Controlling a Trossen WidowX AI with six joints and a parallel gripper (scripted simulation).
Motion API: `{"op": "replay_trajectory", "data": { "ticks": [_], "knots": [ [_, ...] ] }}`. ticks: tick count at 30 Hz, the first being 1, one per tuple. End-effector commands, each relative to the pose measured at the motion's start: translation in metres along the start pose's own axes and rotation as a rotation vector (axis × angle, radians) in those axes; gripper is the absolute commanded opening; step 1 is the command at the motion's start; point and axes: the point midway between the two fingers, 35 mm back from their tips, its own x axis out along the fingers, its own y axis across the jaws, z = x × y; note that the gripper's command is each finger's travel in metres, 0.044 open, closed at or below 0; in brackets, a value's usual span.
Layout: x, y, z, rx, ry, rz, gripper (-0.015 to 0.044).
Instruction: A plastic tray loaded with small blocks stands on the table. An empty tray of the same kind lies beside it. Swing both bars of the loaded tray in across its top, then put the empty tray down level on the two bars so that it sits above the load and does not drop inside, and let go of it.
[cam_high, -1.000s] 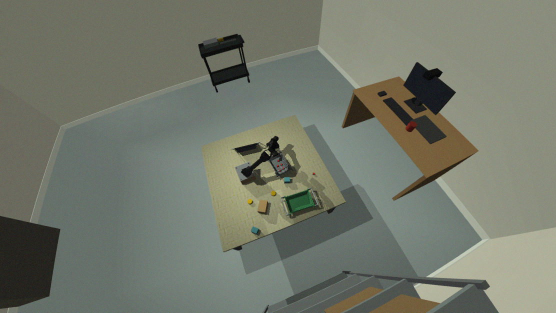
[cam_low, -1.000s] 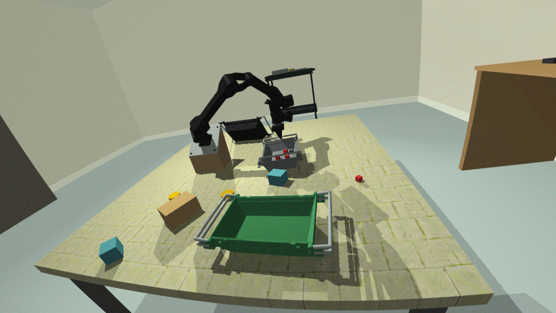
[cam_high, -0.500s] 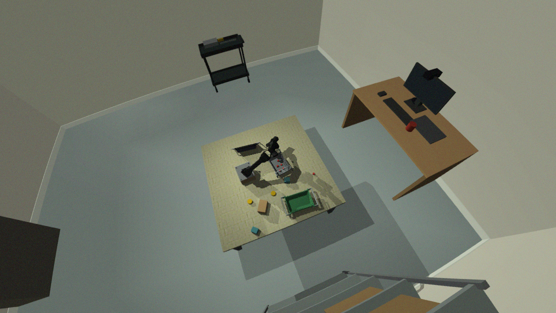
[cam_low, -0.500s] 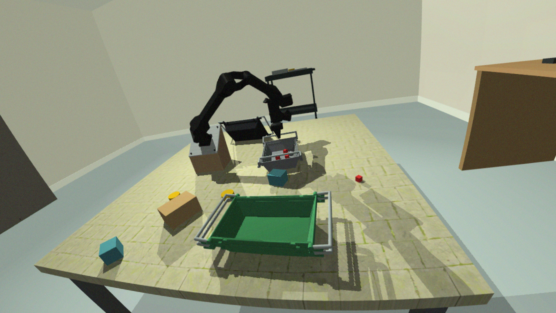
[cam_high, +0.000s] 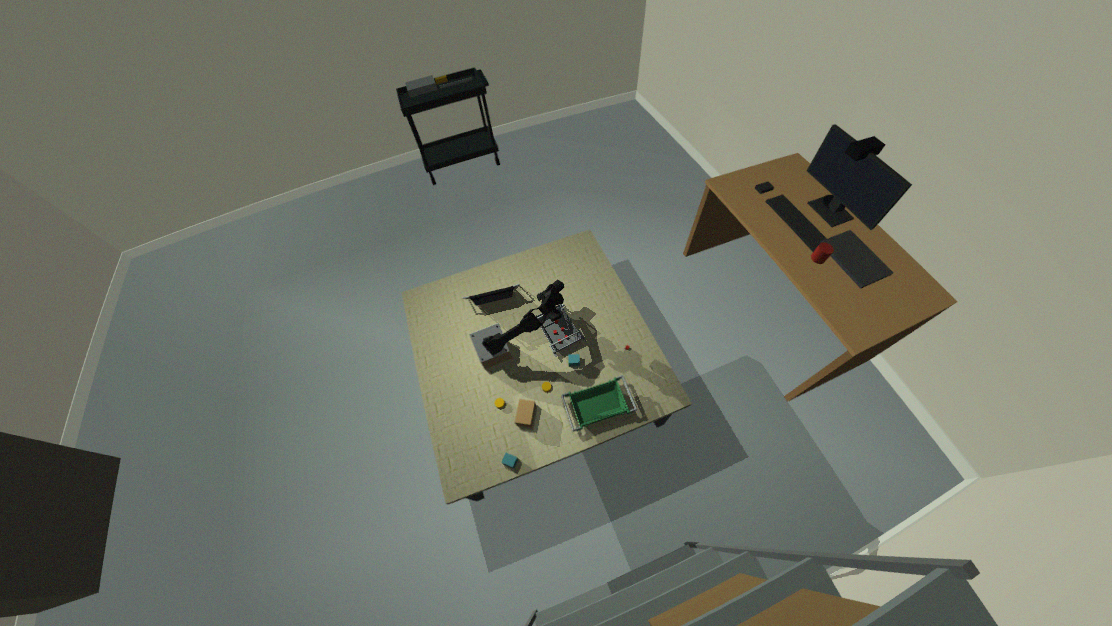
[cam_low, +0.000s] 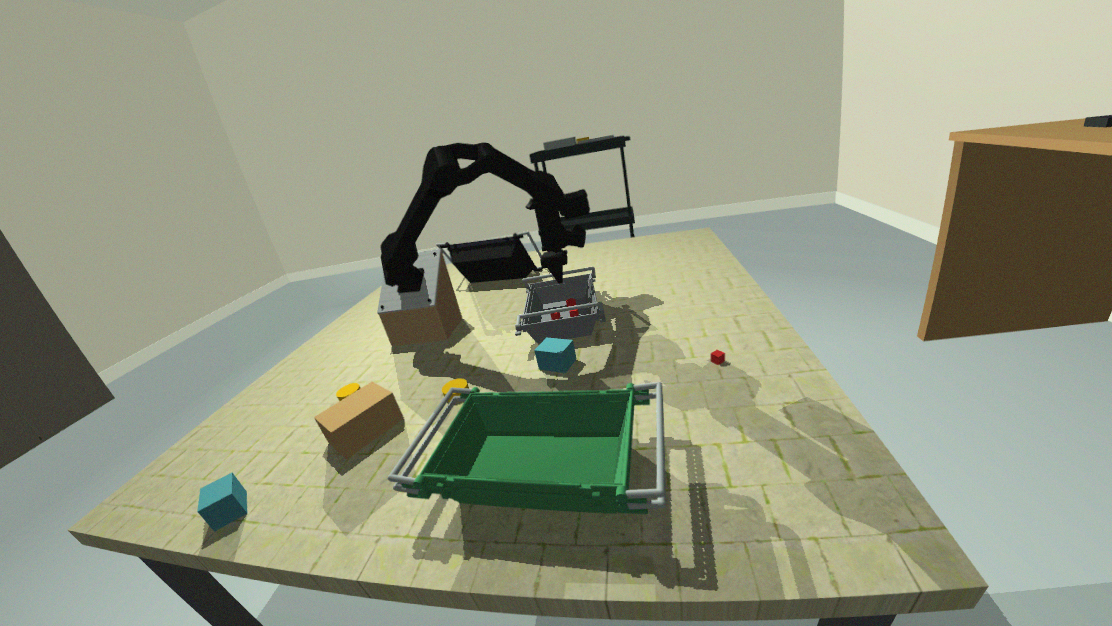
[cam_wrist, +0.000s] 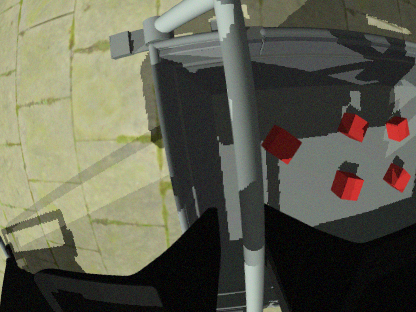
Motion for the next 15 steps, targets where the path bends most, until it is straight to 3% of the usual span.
{"op": "replay_trajectory", "data": {
  "ticks": [1,11,15],
  "knots": [
    [0.009,-0.011,-0.002,-0.008,0.000,-0.003,0.0083],
    [-0.033,-0.006,0.000,-0.008,-0.001,-0.001,0.0083],
    [-0.027,-0.006,-0.002,-0.019,0.003,-0.007,0.0083]
  ]
}}
